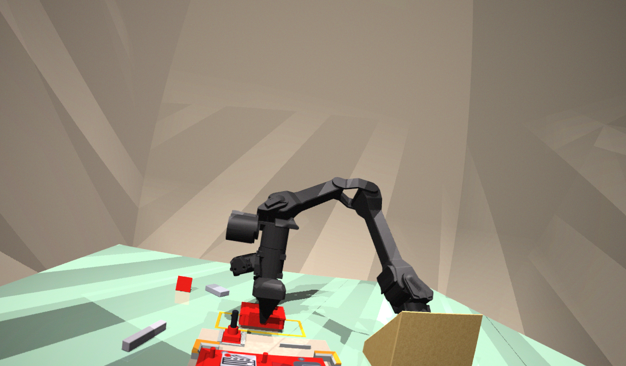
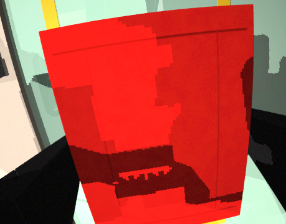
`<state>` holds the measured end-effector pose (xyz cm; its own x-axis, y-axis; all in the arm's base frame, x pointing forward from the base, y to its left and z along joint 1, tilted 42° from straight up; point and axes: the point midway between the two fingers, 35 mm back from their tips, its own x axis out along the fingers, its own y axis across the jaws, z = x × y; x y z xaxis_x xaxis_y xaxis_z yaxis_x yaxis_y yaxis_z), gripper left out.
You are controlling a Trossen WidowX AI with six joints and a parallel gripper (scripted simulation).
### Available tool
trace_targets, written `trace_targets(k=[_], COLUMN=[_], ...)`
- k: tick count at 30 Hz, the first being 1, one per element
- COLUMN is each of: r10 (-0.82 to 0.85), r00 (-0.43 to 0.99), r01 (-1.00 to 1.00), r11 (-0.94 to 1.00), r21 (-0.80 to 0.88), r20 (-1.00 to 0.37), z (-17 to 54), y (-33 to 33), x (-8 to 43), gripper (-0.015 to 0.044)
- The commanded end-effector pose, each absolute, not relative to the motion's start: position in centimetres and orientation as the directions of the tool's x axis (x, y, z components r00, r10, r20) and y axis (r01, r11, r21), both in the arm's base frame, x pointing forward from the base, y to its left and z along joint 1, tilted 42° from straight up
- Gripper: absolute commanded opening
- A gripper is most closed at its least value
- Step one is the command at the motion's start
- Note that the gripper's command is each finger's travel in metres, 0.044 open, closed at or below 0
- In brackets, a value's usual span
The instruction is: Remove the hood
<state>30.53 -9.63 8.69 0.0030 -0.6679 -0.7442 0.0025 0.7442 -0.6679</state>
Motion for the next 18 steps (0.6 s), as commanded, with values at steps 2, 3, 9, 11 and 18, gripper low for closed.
trace_targets(k=[2,3,9,11,18], r10=[-0.671,-0.671,-0.671,-0.671,-0.668], r00=[0.003,0.003,0.003,0.003,0.003], r01=[-0.005,-0.005,-0.005,-0.005,0.003], r11=[0.742,0.742,0.742,0.742,0.744], r21=[-0.671,-0.671,-0.671,-0.671,-0.668], r20=[-0.742,-0.742,-0.742,-0.742,-0.744], z=[8.47,8.44,8.22,8.15,8.15], y=[-9.83,-9.86,-10.06,-10.13,-10.13], x=[30.52,30.52,30.51,30.51,30.52], gripper=[0.0,0.0,0.0,0.0,0.0079])
